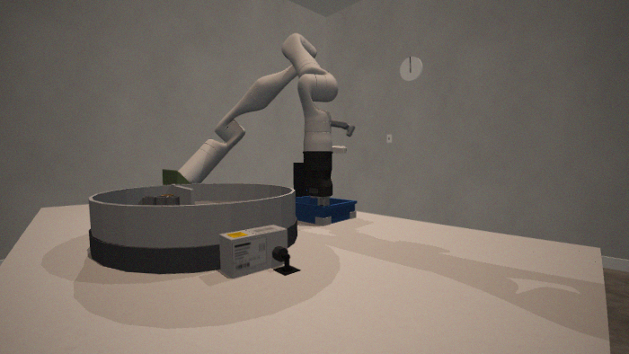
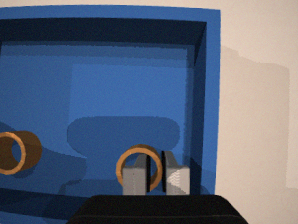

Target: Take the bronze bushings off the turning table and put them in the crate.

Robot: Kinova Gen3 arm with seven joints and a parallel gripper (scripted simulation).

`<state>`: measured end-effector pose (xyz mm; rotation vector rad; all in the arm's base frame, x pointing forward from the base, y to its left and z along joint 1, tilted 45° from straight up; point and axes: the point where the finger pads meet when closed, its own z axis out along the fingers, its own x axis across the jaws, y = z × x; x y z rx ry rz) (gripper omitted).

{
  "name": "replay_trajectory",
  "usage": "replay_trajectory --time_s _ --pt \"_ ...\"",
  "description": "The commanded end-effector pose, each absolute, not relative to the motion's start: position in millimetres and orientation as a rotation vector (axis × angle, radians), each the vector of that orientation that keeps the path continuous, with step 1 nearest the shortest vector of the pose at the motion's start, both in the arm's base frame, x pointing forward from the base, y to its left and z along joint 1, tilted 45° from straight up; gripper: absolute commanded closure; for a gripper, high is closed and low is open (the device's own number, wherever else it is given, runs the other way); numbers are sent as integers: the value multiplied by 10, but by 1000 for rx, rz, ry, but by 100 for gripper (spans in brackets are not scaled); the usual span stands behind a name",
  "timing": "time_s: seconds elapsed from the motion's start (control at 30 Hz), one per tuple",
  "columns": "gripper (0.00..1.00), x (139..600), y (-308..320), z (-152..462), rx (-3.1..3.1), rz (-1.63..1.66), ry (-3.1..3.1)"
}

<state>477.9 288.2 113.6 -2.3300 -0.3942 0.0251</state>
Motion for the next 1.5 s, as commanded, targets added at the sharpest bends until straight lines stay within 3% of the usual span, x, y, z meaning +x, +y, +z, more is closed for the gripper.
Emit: replay_trajectory --time_s 0.0,0.17,0.2,1.47 --pt "100 4786 2876 1140 -2331 23 -393" --pt "100 4786 2876 1140 -2331 23 -393" --pt "58 4786 2876 1140 -2331 23 -393" --pt "58 4787 2876 1140 -2331 23 -393"
